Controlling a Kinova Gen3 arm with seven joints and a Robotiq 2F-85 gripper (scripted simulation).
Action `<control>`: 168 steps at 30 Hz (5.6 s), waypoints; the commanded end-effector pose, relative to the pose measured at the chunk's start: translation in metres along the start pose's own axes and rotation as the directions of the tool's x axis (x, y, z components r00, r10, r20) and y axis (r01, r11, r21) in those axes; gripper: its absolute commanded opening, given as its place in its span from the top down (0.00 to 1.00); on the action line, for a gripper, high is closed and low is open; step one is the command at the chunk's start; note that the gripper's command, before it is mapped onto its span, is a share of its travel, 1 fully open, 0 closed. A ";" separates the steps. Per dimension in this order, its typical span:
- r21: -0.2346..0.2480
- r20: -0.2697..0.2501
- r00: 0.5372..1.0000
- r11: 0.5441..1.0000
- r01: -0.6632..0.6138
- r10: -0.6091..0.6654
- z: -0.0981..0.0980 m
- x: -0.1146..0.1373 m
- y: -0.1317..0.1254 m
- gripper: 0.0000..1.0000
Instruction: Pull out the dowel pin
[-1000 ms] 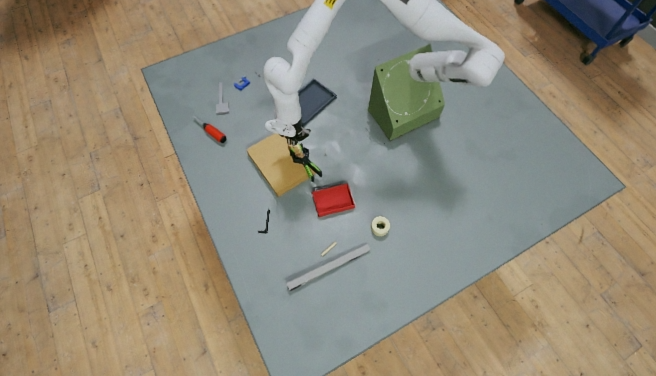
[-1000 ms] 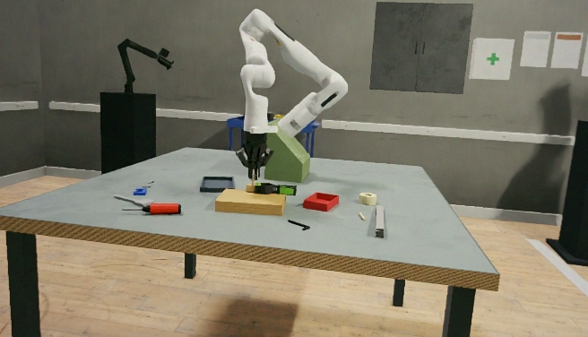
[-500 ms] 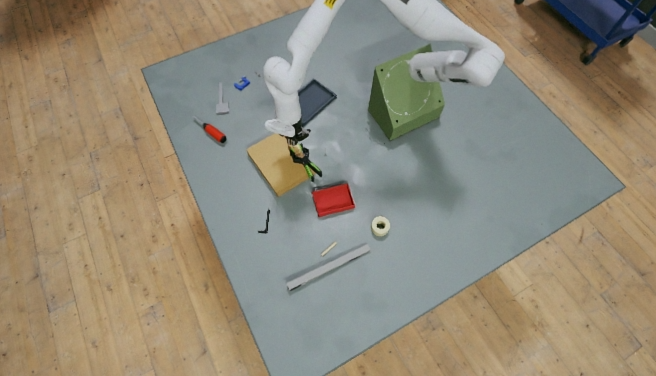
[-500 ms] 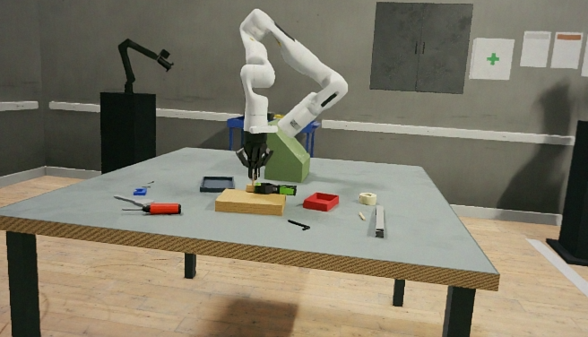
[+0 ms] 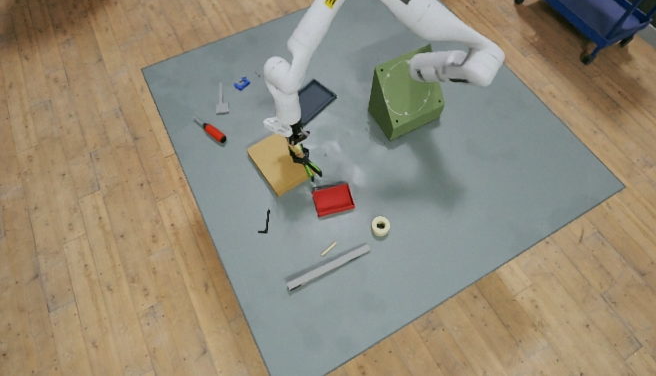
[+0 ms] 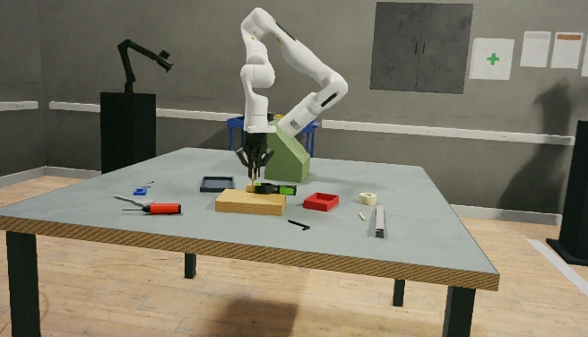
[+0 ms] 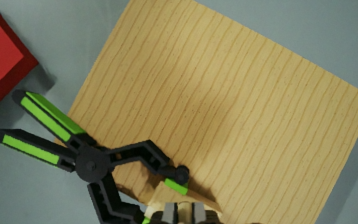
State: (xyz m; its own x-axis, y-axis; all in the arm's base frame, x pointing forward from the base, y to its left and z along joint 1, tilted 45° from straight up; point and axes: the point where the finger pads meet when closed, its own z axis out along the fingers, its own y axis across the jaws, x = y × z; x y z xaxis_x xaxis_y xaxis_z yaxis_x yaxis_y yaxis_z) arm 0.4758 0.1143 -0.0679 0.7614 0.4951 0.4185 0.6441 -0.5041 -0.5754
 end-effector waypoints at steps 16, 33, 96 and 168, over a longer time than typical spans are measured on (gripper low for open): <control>-0.002 -0.001 0.989 0.989 -0.147 0.147 -0.001 0.000 0.001 0.90; -0.002 -0.002 0.962 0.962 -0.274 0.274 -0.001 0.000 0.001 0.90; -0.001 -0.002 0.725 0.725 -0.689 0.689 -0.002 0.000 0.001 0.90; 0.000 -0.003 0.400 0.400 -0.917 0.917 -0.003 0.000 0.001 0.90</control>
State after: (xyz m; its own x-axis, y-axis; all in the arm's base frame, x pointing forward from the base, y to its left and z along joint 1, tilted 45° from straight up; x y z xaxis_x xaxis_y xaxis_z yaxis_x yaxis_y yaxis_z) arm 0.4759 0.1129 -0.0668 0.8874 -0.2753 -0.3696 -0.4550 -0.6511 -0.6075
